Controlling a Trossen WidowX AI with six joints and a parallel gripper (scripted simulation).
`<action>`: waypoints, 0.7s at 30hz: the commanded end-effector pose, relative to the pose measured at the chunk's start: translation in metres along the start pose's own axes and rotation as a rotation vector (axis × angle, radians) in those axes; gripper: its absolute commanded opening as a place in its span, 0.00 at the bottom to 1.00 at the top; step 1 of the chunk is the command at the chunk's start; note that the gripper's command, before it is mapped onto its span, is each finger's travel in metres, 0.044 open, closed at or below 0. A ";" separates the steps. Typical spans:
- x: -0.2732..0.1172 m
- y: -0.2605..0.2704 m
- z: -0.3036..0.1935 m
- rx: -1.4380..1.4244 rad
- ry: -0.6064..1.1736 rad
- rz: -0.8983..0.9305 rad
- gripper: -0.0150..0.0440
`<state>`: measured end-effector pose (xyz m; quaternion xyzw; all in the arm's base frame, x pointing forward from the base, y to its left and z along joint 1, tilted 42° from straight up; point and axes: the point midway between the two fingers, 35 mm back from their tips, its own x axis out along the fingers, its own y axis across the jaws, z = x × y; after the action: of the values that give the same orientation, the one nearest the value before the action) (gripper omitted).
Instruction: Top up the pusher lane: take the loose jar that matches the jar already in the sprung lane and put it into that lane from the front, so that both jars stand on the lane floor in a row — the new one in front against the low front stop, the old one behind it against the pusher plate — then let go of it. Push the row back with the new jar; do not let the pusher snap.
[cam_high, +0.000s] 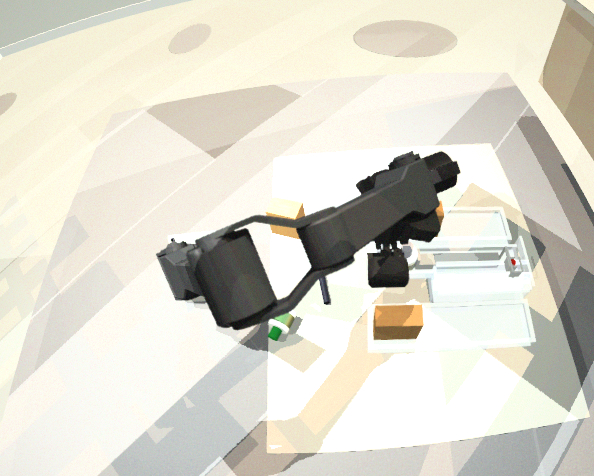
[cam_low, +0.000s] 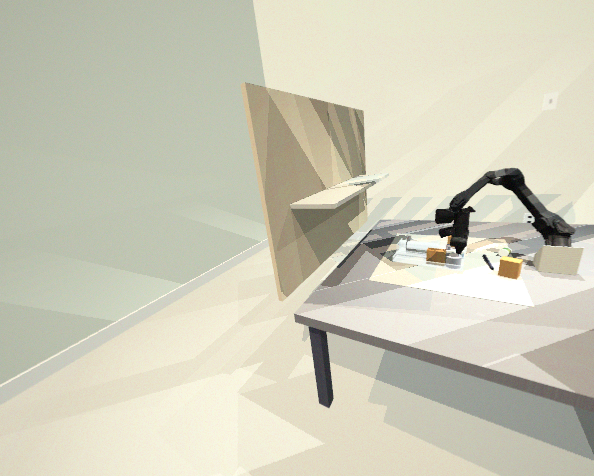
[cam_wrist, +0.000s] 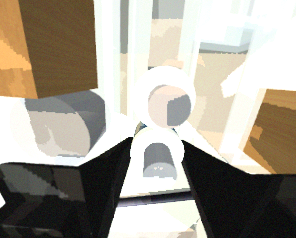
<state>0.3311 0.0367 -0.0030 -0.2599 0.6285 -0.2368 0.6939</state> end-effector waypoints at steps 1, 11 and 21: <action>0.000 0.000 -0.001 0.009 -0.006 -0.003 0.25; 0.000 0.000 -0.001 0.009 -0.006 -0.003 0.25; 0.000 0.000 -0.001 0.009 -0.006 -0.003 0.70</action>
<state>0.3305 0.0368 -0.0032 -0.2605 0.6258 -0.2379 0.6956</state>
